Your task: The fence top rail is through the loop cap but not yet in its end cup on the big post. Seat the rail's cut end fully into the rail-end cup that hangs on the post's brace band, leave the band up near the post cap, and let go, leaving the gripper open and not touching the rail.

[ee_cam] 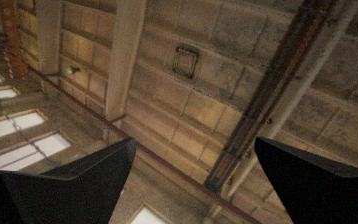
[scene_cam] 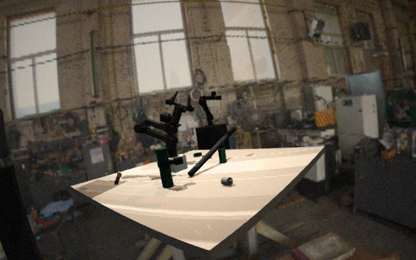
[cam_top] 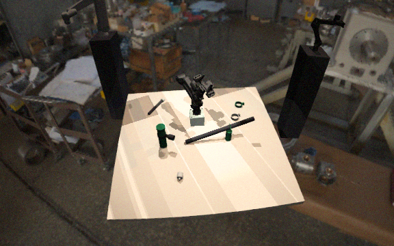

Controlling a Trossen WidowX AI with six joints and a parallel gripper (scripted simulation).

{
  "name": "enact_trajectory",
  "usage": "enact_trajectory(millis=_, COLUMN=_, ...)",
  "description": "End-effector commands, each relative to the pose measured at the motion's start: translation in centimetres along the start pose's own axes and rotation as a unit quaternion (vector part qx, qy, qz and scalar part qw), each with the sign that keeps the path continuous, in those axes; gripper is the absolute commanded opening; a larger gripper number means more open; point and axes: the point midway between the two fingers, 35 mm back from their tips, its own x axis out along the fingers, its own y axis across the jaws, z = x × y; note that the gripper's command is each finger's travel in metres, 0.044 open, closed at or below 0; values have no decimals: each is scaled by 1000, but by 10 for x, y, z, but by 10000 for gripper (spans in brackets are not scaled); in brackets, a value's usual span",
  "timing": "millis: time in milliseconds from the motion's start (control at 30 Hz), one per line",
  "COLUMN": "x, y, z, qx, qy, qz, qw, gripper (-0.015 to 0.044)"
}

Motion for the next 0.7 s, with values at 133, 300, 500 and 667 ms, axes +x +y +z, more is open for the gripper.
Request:
enact_trajectory(millis=133, x=18, y=50, z=-22, qx=76, qy=53, qz=119, qw=989, gripper=440)
enact_trajectory(millis=300, x=19, y=111, z=-60, qx=179, qy=175, qz=262, qw=932, gripper=440)
enact_trajectory(millis=500, x=-20, y=163, z=-110, qx=282, qy=390, qz=377, qw=791, gripper=440)
enact_trajectory(millis=667, x=-74, y=170, z=-137, qx=326, qy=586, qz=399, qw=626, gripper=440)
